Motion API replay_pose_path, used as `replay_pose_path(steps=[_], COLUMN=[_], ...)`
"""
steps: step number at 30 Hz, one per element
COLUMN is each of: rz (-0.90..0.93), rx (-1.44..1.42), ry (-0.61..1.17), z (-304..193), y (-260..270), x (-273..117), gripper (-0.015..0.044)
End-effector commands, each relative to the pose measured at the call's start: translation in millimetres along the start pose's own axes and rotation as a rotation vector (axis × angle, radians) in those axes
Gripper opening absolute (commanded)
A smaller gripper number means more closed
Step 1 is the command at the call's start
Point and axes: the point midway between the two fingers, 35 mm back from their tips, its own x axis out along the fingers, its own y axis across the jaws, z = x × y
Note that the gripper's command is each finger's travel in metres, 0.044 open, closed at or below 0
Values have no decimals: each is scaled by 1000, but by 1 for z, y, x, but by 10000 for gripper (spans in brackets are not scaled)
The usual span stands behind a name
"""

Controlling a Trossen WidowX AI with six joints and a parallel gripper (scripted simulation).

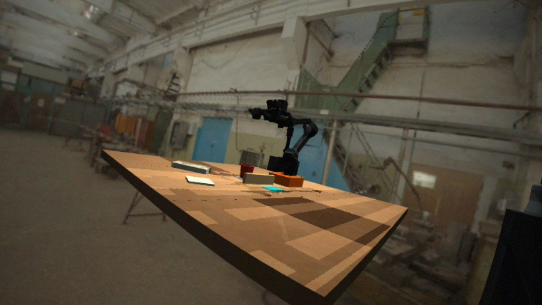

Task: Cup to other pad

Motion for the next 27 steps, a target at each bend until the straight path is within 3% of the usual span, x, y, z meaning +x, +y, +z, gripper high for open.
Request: replay_pose_path(steps=[1, 5, 10, 20, 27], rz=[-3, 2, 176, 879, 899], rx=[-15, -317, -641, -888, -889], ry=[17, 368, 817, 1366, 1375], z=[-3, -71, -150, -224, -225], y=[-1, -21, -45, -53, -61], x=[1, 14, -3, -84, -89], gripper=[374, 269, 148, 148, 148])
